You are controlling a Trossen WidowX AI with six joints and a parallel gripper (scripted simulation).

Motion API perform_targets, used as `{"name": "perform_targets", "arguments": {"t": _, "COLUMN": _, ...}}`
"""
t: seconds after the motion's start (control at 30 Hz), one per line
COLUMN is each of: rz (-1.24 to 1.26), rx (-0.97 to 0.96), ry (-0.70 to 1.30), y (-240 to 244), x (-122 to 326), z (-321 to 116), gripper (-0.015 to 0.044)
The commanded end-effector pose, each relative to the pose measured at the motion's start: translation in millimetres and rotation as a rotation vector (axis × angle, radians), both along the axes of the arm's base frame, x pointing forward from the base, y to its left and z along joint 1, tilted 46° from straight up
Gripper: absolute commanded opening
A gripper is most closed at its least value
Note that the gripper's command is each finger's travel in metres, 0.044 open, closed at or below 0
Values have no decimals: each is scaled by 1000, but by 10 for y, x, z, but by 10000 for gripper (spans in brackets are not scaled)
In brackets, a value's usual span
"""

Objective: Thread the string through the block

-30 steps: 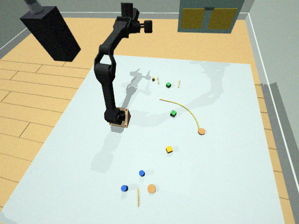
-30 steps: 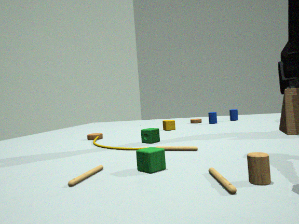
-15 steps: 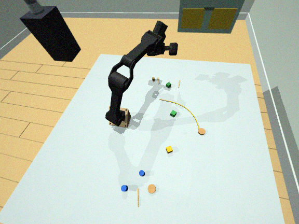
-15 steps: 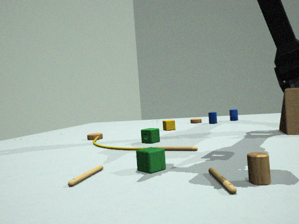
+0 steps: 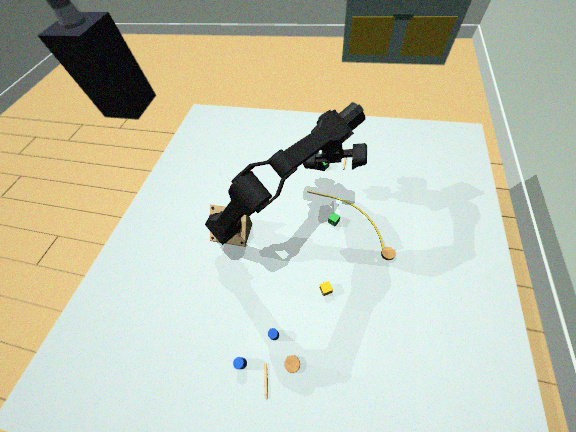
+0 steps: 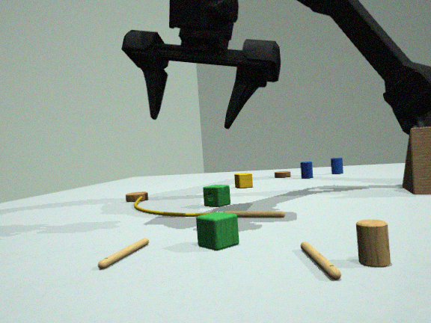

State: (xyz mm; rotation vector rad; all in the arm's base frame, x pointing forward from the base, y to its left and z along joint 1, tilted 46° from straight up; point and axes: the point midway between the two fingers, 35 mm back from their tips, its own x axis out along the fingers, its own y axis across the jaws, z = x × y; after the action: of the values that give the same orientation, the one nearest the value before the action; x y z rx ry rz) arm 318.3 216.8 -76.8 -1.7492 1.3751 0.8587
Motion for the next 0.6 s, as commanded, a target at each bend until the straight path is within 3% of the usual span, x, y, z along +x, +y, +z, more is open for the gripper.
{"name": "perform_targets", "arguments": {"t": 0.0, "rz": 18, "rx": -164, "ry": 125, "y": -701, "x": 87, "z": 232, "gripper": 440}}
{"name": "perform_targets", "arguments": {"t": 0.13, "rz": 34, "rx": -281, "ry": 260, "y": -1250, "x": 80, "z": 430, "gripper": 440}}
{"name": "perform_targets", "arguments": {"t": 0.57, "rz": 35, "rx": -287, "ry": 269, "y": -1281, "x": 78, "z": 442, "gripper": 440}}
